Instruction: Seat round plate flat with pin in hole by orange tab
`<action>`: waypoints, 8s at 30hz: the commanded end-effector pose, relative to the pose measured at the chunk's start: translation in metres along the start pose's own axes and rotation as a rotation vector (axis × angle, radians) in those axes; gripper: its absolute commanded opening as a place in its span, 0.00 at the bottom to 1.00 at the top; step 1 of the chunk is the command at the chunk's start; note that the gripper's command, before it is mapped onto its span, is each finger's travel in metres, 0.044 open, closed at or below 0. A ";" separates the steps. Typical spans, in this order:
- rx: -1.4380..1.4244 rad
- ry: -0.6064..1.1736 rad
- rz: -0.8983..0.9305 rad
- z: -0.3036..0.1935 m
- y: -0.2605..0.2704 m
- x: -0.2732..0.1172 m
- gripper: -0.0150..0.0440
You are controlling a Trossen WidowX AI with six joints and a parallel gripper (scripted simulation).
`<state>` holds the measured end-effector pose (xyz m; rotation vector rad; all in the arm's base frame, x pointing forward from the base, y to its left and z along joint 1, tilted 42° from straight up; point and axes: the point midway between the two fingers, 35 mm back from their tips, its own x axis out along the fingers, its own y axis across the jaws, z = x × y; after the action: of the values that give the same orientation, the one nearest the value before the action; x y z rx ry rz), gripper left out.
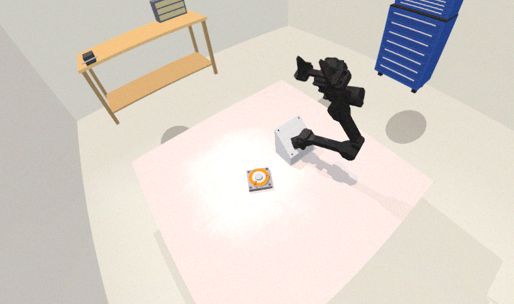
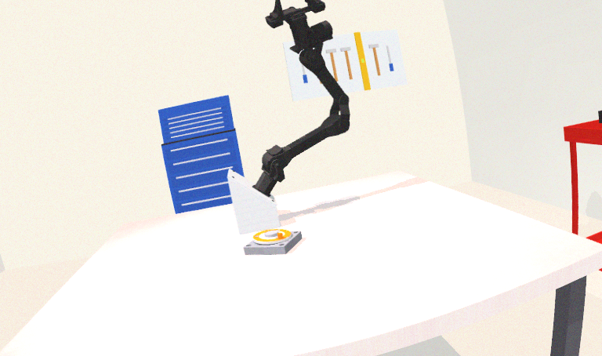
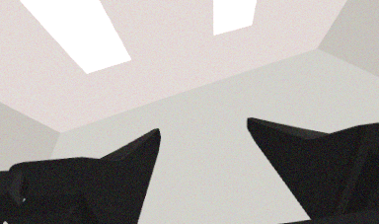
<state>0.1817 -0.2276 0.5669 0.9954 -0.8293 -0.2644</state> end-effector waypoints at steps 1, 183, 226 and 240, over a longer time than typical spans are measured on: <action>-0.002 0.011 -0.012 -0.003 -0.005 0.002 0.89; -0.307 2.529 -0.139 -0.420 -0.381 -0.381 0.25; -0.309 2.530 -0.141 -0.387 -0.380 -0.380 0.25; -0.307 2.522 -0.147 -0.376 -0.376 -0.365 0.25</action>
<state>0.2684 0.0074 -0.0268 0.4124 1.5343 0.7174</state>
